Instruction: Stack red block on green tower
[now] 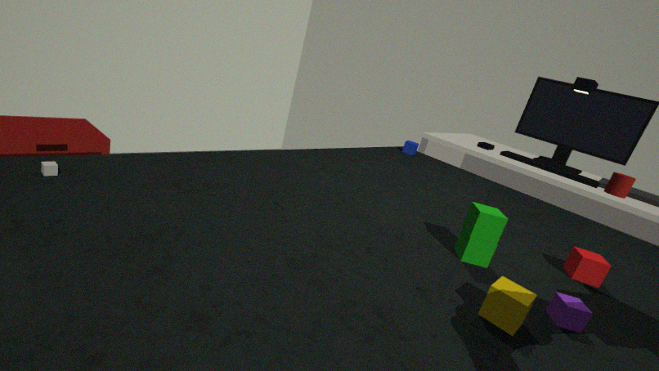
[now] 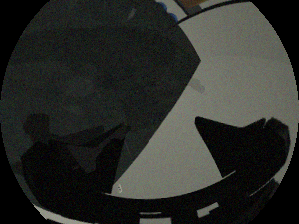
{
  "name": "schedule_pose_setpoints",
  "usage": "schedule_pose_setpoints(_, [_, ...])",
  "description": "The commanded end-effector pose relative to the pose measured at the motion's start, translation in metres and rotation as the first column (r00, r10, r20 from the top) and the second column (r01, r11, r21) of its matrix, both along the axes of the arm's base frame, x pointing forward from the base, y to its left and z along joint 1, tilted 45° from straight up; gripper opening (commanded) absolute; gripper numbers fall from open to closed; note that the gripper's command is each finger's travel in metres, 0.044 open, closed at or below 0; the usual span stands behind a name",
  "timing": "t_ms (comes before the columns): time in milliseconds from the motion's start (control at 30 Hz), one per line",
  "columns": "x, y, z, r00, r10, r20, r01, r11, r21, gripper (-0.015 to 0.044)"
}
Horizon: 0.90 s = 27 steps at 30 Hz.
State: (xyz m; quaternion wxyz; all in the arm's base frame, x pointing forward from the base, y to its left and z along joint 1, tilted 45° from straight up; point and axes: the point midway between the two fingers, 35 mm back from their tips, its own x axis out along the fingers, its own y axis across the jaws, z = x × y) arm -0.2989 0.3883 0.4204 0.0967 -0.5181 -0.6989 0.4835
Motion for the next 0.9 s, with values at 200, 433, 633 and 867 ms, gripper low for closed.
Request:
schedule_pose_setpoints(200, [0.065, 0.033, 0.010, 0.964, -0.197, -0.180, 0.190, 0.980, -0.052, 0.0440])
schedule_pose_setpoints(433, [0.115, 0.053, 0.015, 0.892, -0.335, -0.303, 0.320, 0.942, -0.099, 0.0440])
schedule_pose_setpoints(633, [0.164, 0.067, 0.018, 0.805, -0.444, -0.393, 0.425, 0.894, -0.140, 0.0440])
schedule_pose_setpoints(867, [0.232, 0.080, 0.016, 0.681, -0.562, -0.469, 0.547, 0.816, -0.185, 0.0440])
